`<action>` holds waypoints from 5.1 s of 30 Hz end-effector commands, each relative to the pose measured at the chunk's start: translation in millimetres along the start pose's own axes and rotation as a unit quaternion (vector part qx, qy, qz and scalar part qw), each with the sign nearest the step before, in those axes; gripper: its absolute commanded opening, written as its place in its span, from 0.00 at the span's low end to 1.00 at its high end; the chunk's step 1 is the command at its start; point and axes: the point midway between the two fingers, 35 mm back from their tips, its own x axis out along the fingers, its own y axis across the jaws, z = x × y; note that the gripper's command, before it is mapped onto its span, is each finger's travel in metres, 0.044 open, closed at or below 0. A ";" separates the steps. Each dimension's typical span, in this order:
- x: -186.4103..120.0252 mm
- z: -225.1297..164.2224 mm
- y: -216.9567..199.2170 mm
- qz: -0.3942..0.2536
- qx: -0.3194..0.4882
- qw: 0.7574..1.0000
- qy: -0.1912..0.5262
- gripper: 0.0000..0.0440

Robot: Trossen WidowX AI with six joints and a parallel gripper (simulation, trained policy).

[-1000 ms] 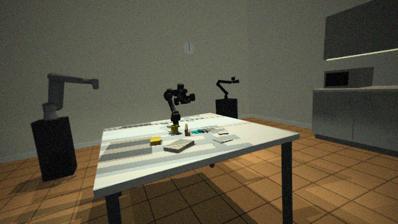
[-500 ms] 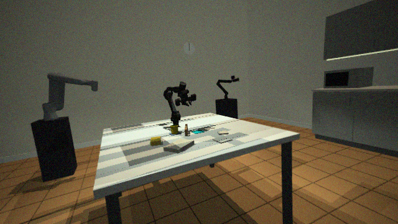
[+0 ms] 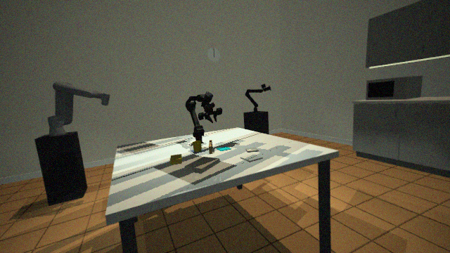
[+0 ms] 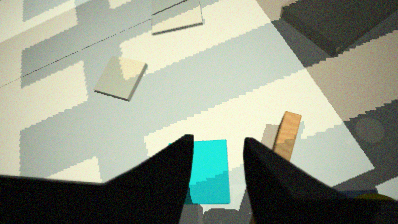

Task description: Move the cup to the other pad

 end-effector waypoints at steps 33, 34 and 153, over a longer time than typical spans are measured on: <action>3.4 -40.1 -37.5 -0.076 -0.061 0.962 0.255 0.30; 4.3 -41.1 -39.3 -0.078 -0.063 0.960 0.261 0.30; 97.9 -42.7 -21.4 0.021 -0.363 0.878 0.312 0.00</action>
